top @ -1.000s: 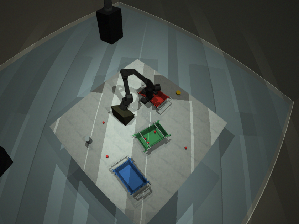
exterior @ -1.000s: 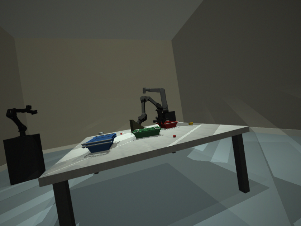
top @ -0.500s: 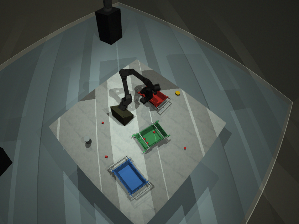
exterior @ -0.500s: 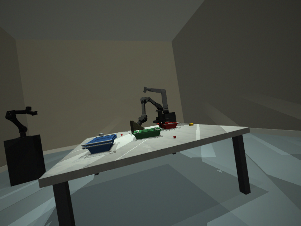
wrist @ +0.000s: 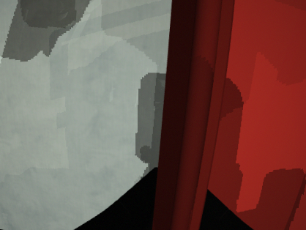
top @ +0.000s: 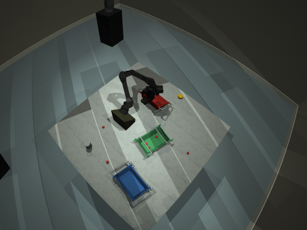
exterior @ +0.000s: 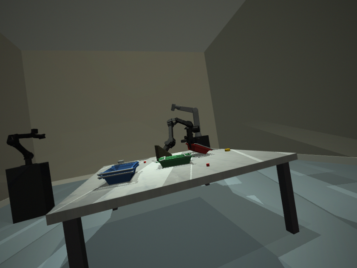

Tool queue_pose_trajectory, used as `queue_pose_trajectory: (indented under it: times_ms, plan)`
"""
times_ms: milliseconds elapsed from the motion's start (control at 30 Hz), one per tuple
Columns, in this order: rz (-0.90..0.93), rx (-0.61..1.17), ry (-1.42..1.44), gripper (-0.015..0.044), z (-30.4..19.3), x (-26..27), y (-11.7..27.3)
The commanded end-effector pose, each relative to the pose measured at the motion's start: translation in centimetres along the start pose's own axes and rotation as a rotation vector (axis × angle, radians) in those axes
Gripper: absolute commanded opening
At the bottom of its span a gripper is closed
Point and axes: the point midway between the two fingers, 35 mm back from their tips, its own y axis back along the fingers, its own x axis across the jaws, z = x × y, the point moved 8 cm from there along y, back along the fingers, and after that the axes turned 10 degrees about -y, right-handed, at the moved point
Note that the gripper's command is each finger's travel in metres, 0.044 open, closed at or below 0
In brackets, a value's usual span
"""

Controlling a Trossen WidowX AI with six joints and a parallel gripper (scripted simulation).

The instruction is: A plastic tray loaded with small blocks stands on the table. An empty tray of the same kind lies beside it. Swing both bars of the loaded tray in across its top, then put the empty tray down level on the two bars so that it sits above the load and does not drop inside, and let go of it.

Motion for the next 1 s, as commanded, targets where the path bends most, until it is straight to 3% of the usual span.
queue_pose_trajectory:
  times_ms: [0, 300, 967]
  plan:
    - [-0.031, 0.008, 0.016, 0.0, 0.4, -0.3, 1.9]
    - [-0.03, 0.008, 0.017, 0.0, 0.4, -0.7, 2.4]
    - [-0.029, 0.009, 0.018, 0.0, -0.1, -4.9, 8.4]
